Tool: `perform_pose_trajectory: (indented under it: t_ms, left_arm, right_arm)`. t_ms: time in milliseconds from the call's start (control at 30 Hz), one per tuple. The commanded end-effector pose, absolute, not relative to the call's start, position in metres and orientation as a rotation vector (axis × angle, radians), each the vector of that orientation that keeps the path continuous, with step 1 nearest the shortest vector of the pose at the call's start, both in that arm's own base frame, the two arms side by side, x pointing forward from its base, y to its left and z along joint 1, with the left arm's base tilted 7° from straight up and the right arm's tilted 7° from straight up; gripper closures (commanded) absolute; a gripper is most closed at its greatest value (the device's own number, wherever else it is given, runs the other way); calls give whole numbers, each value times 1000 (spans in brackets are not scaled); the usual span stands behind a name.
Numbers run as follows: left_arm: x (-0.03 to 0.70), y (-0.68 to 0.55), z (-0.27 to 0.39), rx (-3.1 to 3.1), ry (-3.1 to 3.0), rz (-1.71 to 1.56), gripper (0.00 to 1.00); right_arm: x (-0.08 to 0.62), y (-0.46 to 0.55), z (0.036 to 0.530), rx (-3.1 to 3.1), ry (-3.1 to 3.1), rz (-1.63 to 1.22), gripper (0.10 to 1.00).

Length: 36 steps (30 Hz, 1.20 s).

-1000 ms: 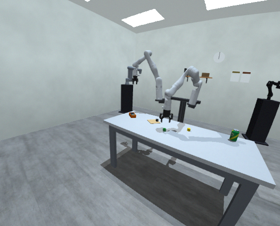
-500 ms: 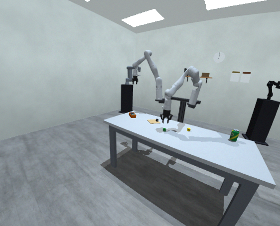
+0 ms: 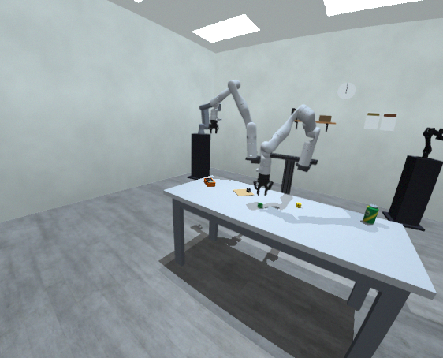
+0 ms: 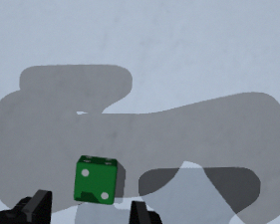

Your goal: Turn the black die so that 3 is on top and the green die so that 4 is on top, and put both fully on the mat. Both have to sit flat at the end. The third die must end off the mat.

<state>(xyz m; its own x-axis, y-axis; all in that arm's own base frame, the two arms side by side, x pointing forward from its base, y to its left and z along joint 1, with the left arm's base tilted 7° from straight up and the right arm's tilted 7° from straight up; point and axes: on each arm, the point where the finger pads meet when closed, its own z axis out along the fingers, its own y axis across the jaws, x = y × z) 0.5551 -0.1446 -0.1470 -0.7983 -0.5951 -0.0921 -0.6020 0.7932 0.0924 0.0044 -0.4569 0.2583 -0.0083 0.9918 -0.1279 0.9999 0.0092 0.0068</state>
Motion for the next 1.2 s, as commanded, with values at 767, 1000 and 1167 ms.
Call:
perform_pose_trajectory:
  t_ms: [767, 1000, 1167]
  left_arm:
    - [556, -144, -157, -975, 2918, 179, 485]
    - [557, -142, -167, -975, 2918, 179, 485]
    - [557, -141, -175, -975, 2918, 179, 485]
  right_arm:
    - [4, -457, 259, 2141, 2160, -132, 99]
    - [4, -457, 259, 2141, 2160, -132, 99]
    - [4, -457, 259, 2141, 2160, -132, 99]
